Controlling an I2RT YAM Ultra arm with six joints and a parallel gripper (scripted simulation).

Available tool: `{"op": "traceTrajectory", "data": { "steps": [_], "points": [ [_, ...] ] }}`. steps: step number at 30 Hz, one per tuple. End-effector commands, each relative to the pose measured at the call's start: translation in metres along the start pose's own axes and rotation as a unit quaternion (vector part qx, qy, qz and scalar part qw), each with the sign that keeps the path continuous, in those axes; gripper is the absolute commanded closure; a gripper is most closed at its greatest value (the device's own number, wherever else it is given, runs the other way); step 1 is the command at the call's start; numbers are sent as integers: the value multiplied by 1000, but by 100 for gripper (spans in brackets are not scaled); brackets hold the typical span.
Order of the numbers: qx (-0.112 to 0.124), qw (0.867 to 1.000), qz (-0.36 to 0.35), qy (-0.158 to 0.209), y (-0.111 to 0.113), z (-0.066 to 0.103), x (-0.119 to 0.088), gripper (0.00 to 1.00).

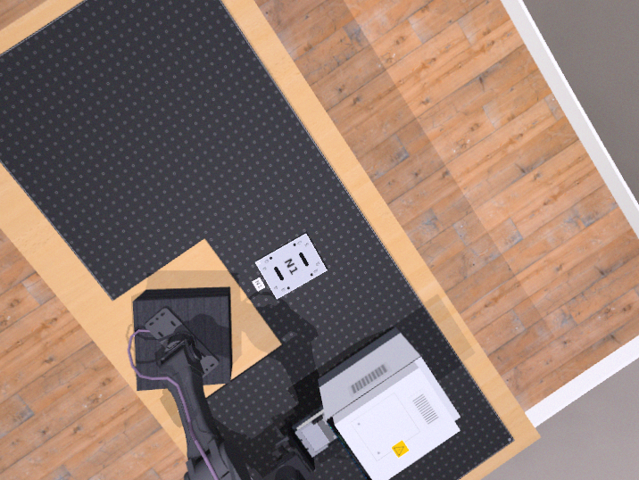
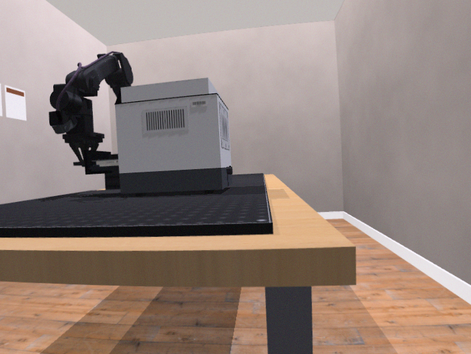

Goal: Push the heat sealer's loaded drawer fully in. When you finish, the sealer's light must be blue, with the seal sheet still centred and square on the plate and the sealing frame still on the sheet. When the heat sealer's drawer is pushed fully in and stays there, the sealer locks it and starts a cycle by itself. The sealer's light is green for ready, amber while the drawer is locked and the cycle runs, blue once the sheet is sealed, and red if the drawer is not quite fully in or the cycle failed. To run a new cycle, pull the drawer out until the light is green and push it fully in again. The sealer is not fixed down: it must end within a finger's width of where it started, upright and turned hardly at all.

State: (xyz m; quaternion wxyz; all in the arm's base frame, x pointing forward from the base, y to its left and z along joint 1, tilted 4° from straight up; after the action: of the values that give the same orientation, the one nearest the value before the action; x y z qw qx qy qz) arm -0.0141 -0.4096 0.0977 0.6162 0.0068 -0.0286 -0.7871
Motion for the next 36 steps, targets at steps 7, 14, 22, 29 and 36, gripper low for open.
{"op": "traceTrajectory", "data": {
  "steps": [7, 14, 22, 29, 36],
  "points": [
    [4, 1000, 1, -2, 20, 3, 2, 100],
    [5, 1000, 1, -2, 28, 3, 1, 100],
    [5, 1000, 0, -2, 28, 3, 1, 100],
    [5, 1000, 0, -2, 28, 3, 1, 100],
    [5, 1000, 0, -2, 28, 3, 1, 100]
  ]
}}
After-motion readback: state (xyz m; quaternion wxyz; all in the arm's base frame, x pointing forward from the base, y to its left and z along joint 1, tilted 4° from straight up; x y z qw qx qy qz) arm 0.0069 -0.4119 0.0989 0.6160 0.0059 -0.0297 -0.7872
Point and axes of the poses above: the point where the finger pads meet when closed, its own z axis back along the fingers, its own y axis across the jaws, x = y × z, the point moved 10 cm from there along z, back along the fingers, and after that the axes turned 7 degrees about -z, right-handed, at the moved point
